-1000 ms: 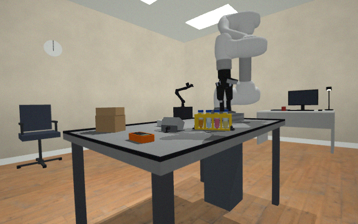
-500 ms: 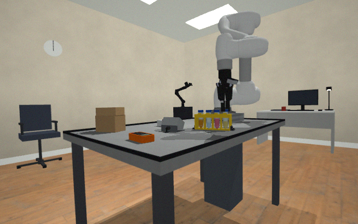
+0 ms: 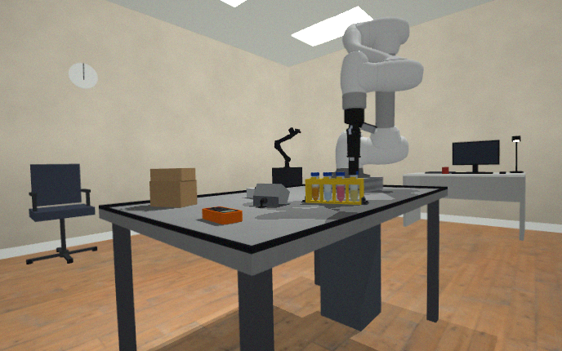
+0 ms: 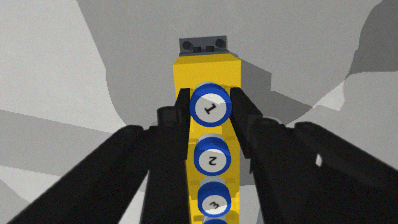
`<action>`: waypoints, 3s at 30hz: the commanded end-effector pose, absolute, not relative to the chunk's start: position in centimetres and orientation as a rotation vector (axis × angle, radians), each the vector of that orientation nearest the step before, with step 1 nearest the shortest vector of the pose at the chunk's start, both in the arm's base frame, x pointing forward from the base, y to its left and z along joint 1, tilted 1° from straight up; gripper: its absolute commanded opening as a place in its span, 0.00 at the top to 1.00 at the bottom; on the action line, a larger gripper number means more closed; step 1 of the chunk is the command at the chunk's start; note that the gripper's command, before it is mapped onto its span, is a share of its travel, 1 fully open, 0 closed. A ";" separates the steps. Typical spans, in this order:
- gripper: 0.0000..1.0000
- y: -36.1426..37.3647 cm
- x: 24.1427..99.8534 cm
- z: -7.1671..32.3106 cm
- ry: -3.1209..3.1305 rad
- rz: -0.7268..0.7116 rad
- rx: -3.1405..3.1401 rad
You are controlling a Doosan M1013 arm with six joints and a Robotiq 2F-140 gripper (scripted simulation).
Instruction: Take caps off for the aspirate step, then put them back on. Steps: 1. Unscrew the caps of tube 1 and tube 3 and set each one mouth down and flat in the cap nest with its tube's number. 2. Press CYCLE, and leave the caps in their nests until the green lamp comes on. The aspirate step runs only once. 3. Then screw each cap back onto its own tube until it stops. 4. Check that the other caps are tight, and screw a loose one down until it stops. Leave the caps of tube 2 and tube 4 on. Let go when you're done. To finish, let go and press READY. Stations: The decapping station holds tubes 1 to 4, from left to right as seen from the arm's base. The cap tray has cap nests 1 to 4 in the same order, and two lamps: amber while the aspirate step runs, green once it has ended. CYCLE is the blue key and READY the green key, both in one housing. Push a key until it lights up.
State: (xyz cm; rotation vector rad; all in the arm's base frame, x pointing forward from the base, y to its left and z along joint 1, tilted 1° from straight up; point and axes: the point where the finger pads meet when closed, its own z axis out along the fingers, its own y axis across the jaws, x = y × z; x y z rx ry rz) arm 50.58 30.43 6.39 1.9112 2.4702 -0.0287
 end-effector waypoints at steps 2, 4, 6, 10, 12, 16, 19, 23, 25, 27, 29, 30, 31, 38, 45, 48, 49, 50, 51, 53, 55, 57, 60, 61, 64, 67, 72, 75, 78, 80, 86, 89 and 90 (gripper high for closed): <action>0.70 30.4 50.6 6.5 2.687 -0.015 1.635; 0.70 30.4 50.6 6.5 2.766 -0.014 1.499; 0.70 30.4 50.6 6.5 2.838 -0.014 1.359; 0.70 30.4 50.6 6.5 2.931 -0.013 1.147; 0.70 30.4 50.6 6.5 2.931 -0.013 1.147; 0.70 30.4 50.6 6.5 2.931 -0.013 1.147; 0.59 30.4 50.6 6.5 2.931 -0.013 1.147; 0.59 30.4 50.6 6.5 2.930 -0.014 1.147; 0.59 30.4 50.6 6.5 2.930 -0.014 1.147; 0.59 30.4 50.6 6.5 2.930 -0.014 1.147; 0.59 30.4 50.6 6.5 2.880 -0.014 1.268; 0.59 30.4 50.6 6.5 2.824 -0.014 1.387; 0.59 30.4 50.6 6.5 2.764 -0.014 1.503; 0.59 30.4 50.6 6.5 2.483 -0.014 1.932; 0.59 30.4 50.6 6.5 2.266 -0.016 2.179; 0.59 30.4 50.6 6.5 2.266 -0.016 2.179; 0.59 30.4 50.6 6.5 2.266 -0.016 2.179; 0.59 30.4 50.6 6.5 2.266 -0.016 2.179; 0.59 30.4 50.6 6.5 2.266 -0.016 2.179; 0.70 30.4 50.6 6.5 2.266 -0.016 2.179; 0.70 30.4 50.6 6.5 2.266 -0.016 2.179; 0.70 30.4 50.6 6.5 2.266 -0.015 2.179; 0.70 30.4 50.6 6.5 2.266 -0.015 2.179; 0.70 30.4 50.6 6.5 2.266 -0.015 2.179; 0.70 30.4 50.6 6.5 2.266 -0.015 2.179; 0.70 30.4 50.6 6.5 2.320 -0.016 2.121; 0.70 30.4 50.6 6.5 2.567 -0.015 1.816; 0.70 30.4 50.6 6.5 2.697 -0.015 1.619; 0.70 30.4 50.6 6.5 2.755 -0.015 1.519; 0.70 30.4 50.6 6.5 2.755 -0.015 1.519; 0.59 30.4 50.6 6.5 2.755 -0.015 1.519; 0.59 30.4 50.6 6.5 2.755 -0.015 1.519; 0.59 30.4 50.6 6.5 2.755 -0.015 1.519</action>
